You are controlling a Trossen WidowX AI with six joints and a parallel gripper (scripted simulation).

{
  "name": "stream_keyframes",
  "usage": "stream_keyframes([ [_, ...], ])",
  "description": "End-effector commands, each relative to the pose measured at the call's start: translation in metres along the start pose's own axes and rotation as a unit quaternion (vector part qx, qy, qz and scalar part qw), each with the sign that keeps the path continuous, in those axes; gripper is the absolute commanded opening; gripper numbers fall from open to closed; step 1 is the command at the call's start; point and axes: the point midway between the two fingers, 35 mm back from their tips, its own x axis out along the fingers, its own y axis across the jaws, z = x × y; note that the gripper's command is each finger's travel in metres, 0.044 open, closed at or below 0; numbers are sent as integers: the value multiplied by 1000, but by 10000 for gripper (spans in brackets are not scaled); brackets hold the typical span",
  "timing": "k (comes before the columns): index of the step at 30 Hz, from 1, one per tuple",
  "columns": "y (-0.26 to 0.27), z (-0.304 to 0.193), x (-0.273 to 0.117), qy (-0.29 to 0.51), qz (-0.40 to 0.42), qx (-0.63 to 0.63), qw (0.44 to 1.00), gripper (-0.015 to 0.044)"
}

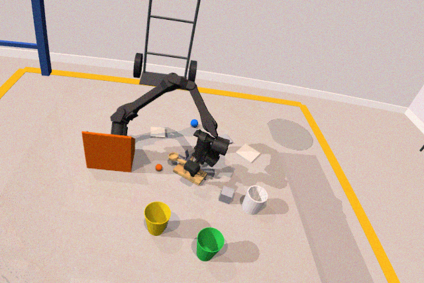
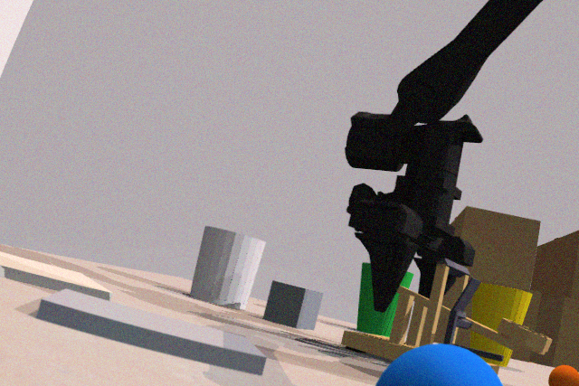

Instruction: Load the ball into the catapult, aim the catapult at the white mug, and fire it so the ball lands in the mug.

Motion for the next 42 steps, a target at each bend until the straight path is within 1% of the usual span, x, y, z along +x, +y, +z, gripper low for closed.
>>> stream_keyframes([
  [1, -1, -2, 8, 4, 2, 4, 1000, 440],
  [8, -1, -3, 15, 4, 2, 4, 1000, 440],
  [19, 0, -1, 12, 2, 0, 0, 1000, 151],
  [25, 0, -1, 12, 2, 0, 0, 1000, 111],
  [27, 0, 0, 1, 1, 0, 0, 1000, 59],
  [29, -1, 0, -27, 1, -1, 1, 1000, 6],
  [31, -1, -1, -38, 1, -2, 1, 1000, 0],
  [33, -1, -1, -38, 1, -2, 1, 1000, 0],
  [42, -1, 0, -26, 2, 0, 4, 1000, 0],
])
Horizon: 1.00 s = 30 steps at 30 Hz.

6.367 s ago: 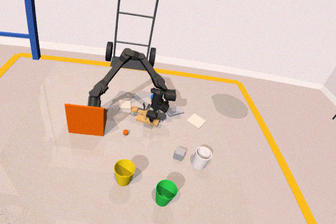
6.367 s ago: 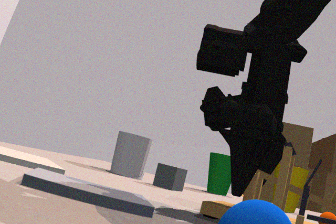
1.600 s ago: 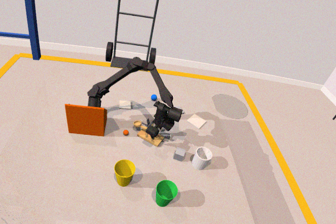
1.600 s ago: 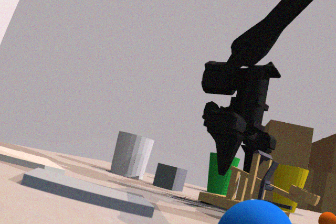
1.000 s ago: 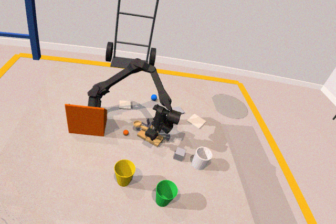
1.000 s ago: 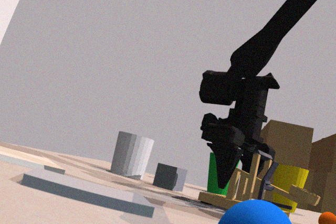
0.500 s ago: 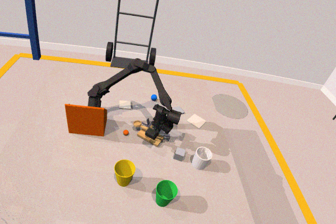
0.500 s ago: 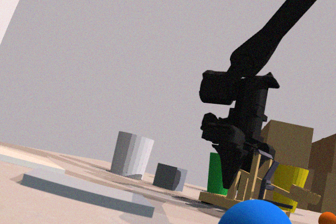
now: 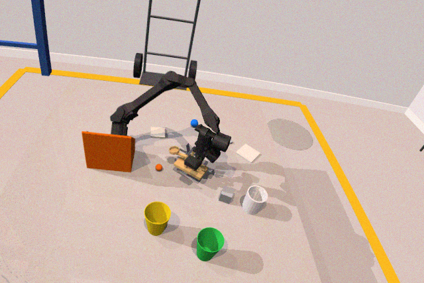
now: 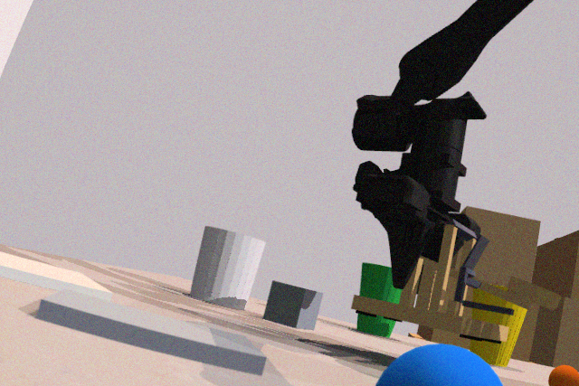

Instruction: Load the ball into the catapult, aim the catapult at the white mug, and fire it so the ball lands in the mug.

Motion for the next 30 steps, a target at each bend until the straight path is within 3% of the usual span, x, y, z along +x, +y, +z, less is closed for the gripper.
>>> stream_keyframes([
  [1, -1, 1, 3, -2, 2, 4, 1000, 0],
  [30, 0, -1, 39, 0, 0, 2, 1000, 0],
])
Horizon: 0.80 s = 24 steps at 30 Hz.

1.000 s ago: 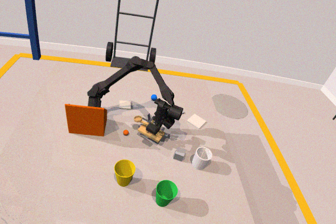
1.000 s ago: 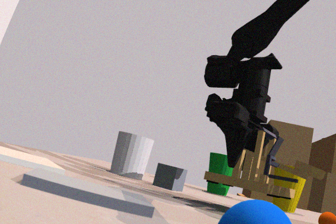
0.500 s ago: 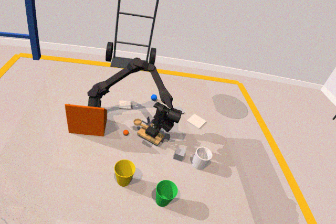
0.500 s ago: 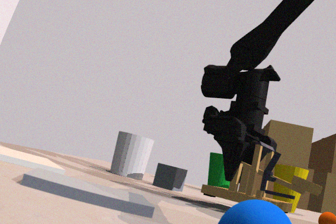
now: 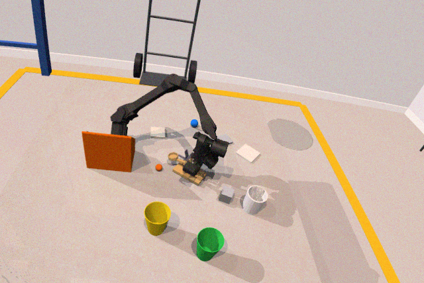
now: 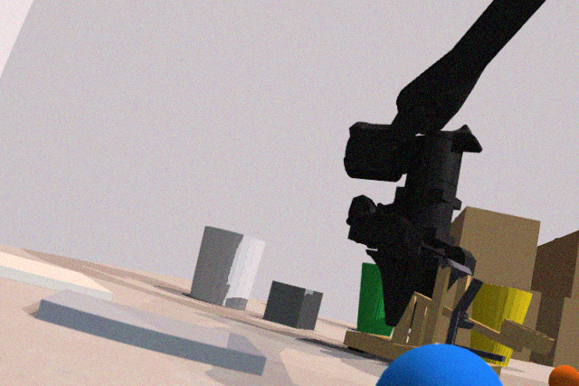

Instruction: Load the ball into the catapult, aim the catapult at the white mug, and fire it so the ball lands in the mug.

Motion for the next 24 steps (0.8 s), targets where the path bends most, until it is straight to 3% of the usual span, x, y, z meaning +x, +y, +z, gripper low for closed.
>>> stream_keyframes([
  [1, 0, 0, 0, -1, -1, -1, 1000, 26],
  [13, 0, 0, 0, -1, -1, -1, 1000, 341],
  [17, 0, 4, -41, -2, -2, -1, 1000, 440],
  [21, -1, 1, -98, -2, -2, 0, 1000, 440],
  [24, -3, 5, -90, -8, 1, 4, 1000, 440],
])
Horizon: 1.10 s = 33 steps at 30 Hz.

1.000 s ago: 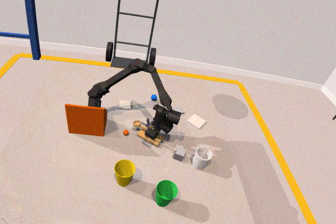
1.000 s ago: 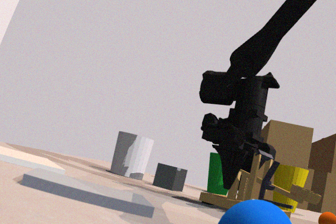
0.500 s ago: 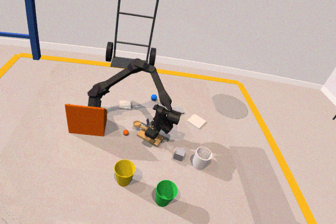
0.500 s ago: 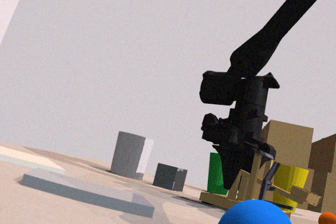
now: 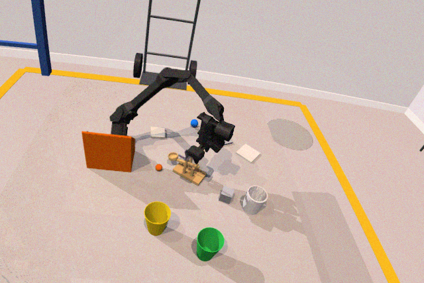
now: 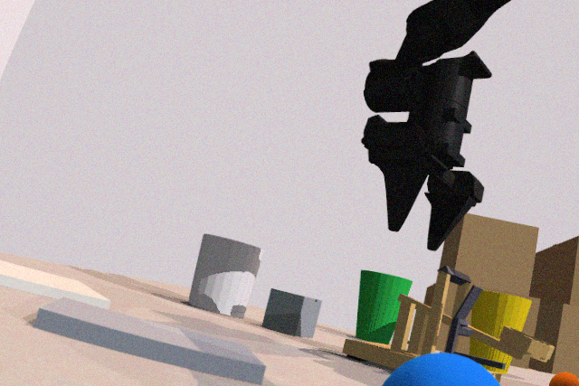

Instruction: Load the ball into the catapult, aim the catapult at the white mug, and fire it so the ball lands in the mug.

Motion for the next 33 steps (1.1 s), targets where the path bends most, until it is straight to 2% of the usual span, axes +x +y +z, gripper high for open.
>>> stream_keyframes([
  [1, 0, -2, 8, 9, -2, 2, 1000, 440],
  [6, 1, -8, 1, 15, -2, 0, 1000, 440],
  [11, 1, -10, 45, 15, -1, 0, 1000, 440],
  [33, 1, -10, 75, 15, 0, 0, 1000, 440],
])
